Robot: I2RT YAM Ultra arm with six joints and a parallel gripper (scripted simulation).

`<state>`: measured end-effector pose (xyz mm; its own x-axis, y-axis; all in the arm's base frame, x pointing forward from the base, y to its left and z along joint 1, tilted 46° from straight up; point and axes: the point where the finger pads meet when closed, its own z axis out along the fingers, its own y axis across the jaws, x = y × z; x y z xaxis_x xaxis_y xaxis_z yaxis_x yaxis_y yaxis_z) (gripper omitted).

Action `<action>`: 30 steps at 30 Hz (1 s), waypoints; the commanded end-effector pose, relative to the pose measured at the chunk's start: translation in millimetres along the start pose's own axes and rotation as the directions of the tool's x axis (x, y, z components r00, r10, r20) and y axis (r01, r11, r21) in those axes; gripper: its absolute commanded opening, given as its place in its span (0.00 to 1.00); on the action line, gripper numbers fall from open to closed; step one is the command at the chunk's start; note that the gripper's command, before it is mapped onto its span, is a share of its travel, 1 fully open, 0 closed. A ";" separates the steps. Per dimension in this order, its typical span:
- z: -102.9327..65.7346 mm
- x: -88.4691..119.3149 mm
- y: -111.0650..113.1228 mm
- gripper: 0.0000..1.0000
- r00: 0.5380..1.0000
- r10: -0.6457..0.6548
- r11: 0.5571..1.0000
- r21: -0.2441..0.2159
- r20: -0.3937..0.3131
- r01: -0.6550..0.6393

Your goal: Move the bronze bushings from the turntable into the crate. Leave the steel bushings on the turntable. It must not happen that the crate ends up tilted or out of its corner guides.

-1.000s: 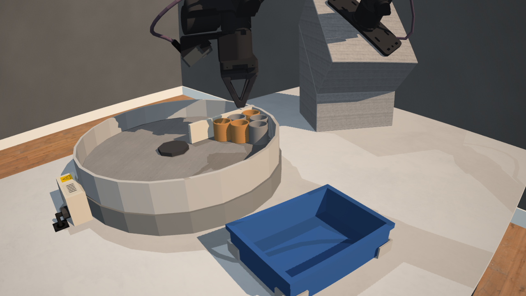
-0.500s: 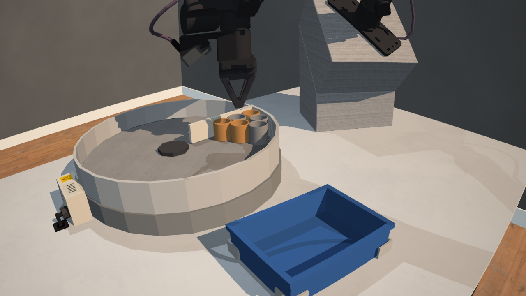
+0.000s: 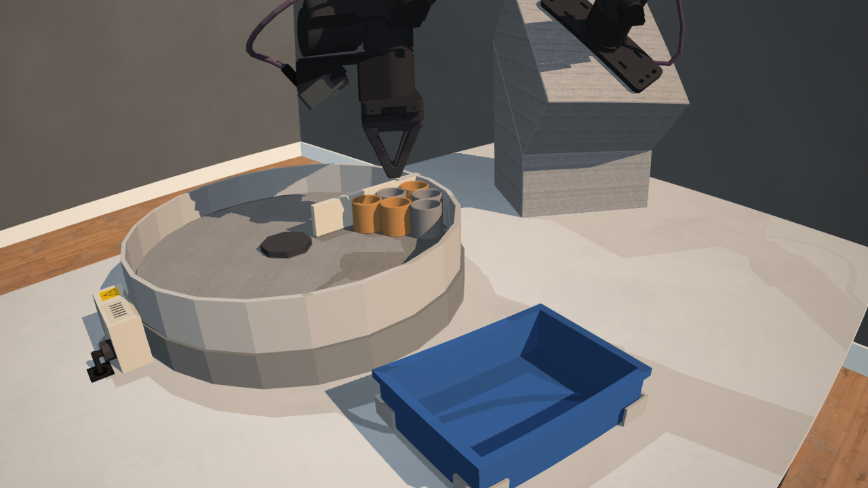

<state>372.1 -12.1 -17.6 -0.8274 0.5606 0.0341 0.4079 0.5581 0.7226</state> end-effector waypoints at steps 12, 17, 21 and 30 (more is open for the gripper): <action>-4.9 -0.1 -0.8 0.15 1.000 0.003 1.000 0.005 0.024 -0.003; -5.0 -0.1 -0.8 0.15 1.000 0.001 1.000 0.005 0.024 -0.001; -5.0 -0.1 -0.8 0.15 1.000 0.001 1.000 0.005 0.024 -0.001; -5.0 -0.1 -0.8 0.15 1.000 0.001 1.000 0.005 0.024 -0.001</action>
<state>372.6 -11.0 -17.7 -0.8277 0.5601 0.0346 0.4081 0.5585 0.7222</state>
